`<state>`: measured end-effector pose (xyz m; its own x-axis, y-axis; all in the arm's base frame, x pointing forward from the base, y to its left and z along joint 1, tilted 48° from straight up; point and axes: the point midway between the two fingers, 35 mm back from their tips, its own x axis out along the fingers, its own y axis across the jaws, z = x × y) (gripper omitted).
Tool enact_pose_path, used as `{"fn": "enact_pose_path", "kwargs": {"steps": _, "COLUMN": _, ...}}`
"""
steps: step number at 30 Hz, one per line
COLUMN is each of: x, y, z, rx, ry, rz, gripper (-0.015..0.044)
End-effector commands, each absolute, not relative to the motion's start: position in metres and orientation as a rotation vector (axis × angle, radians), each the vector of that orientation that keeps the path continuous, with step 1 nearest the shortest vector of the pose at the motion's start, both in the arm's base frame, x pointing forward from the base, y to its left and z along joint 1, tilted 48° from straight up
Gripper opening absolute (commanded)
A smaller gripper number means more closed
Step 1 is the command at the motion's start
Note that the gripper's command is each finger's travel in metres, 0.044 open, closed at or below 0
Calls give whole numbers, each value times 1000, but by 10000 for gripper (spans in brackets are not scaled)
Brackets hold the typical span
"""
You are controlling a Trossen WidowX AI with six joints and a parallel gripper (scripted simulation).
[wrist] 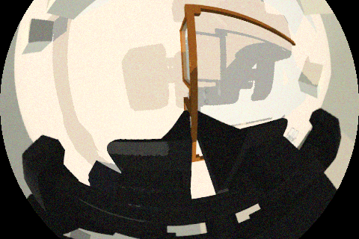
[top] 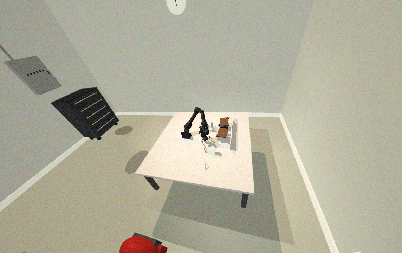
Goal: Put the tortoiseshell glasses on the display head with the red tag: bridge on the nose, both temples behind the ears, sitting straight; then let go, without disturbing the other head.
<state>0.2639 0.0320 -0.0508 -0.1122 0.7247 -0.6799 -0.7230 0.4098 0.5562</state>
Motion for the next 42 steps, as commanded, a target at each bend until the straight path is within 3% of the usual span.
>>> {"fn": "enact_pose_path", "kwargs": {"steps": 1, "x": 264, "y": 32, "z": -51, "rx": 0, "ry": 1152, "rz": 1226, "gripper": 0}}
{"fn": "enact_pose_path", "kwargs": {"steps": 27, "x": 274, "y": -46, "z": 14, "rx": 5, "ry": 1146, "rz": 1227, "gripper": 0}}
{"fn": "enact_pose_path", "kwargs": {"steps": 42, "x": 262, "y": -76, "z": 11, "rx": -203, "ry": 769, "rz": 1303, "gripper": 0}}
